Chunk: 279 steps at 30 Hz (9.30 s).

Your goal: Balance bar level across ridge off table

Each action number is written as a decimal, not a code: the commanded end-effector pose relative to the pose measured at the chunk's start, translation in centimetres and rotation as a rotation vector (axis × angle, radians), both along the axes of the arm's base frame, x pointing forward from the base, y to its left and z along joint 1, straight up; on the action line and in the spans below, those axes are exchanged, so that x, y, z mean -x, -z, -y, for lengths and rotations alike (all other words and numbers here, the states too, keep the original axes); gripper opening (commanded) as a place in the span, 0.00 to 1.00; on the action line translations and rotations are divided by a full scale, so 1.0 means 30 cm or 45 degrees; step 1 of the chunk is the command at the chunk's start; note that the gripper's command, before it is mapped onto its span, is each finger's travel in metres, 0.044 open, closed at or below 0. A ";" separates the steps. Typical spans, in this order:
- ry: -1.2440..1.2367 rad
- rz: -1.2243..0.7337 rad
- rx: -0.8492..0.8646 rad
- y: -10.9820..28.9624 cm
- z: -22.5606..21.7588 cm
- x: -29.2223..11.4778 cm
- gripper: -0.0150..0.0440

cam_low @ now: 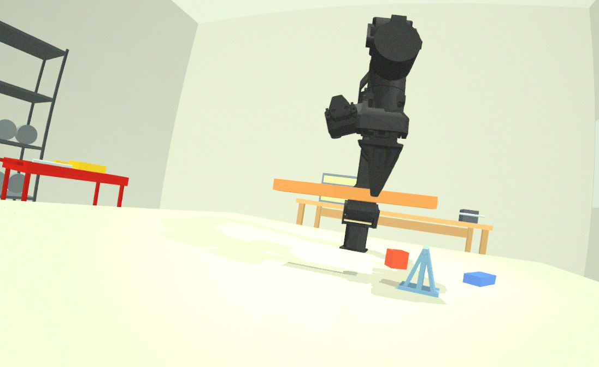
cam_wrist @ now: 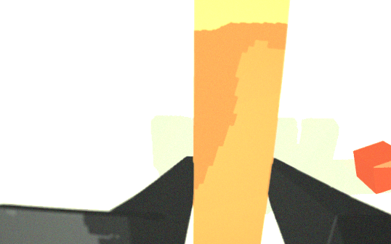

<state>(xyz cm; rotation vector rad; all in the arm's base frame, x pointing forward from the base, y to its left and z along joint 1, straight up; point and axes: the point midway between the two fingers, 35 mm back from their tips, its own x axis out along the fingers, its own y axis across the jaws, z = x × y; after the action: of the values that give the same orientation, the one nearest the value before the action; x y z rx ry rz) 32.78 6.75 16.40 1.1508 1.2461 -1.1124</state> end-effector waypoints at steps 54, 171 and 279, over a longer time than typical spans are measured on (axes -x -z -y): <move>0.308 0.002 -0.013 0.118 -0.377 0.020 0.25; 0.308 0.002 -0.013 0.165 -0.375 0.020 0.25; 0.308 0.002 -0.013 0.162 -0.378 0.019 0.25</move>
<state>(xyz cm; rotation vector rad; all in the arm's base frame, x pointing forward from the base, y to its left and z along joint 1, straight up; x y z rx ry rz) 32.23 18.11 11.51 1.3355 1.1355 -1.2807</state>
